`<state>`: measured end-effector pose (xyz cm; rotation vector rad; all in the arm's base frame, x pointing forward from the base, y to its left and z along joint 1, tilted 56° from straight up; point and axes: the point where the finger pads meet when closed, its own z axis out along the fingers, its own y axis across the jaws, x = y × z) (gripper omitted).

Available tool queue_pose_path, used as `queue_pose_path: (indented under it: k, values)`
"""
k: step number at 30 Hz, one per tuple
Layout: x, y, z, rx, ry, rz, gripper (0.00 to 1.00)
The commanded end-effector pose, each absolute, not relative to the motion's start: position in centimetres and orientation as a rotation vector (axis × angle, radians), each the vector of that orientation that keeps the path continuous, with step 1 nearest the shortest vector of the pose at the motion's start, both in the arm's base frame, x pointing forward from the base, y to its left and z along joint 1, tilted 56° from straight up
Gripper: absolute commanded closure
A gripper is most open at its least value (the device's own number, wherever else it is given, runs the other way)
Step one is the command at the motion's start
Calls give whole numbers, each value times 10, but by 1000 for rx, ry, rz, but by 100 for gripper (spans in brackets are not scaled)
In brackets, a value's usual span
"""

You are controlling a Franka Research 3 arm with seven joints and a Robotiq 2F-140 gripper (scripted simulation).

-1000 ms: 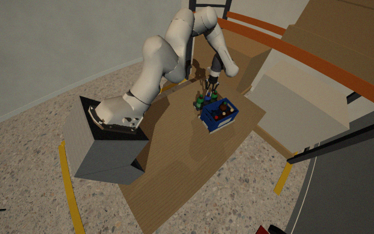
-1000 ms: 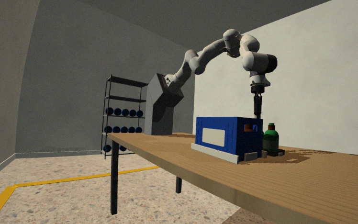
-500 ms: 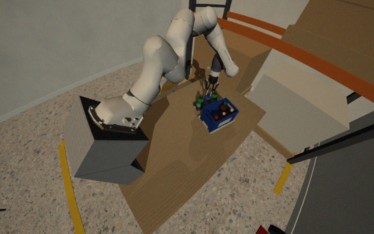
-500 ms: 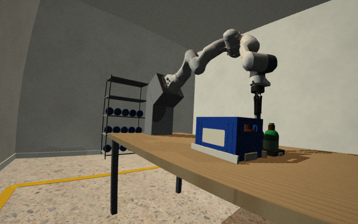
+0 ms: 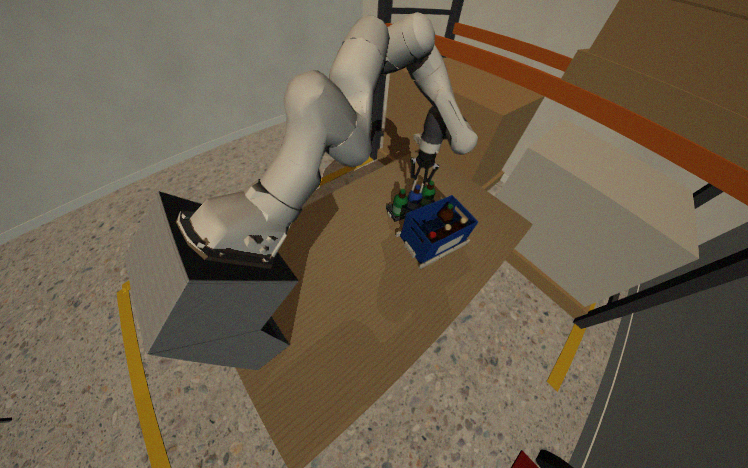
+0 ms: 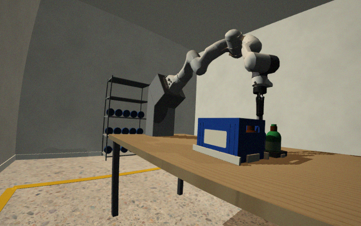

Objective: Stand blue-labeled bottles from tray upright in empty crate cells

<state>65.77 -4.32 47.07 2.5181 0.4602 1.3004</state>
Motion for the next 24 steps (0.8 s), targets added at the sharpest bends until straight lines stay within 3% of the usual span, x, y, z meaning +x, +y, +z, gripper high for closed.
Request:
queue_pose_path:
  k: [1, 24]
  values:
    - [659, -45, 471, 2514, 459, 1301, 100]
    - [652, -44, 475, 2514, 459, 1301, 100]
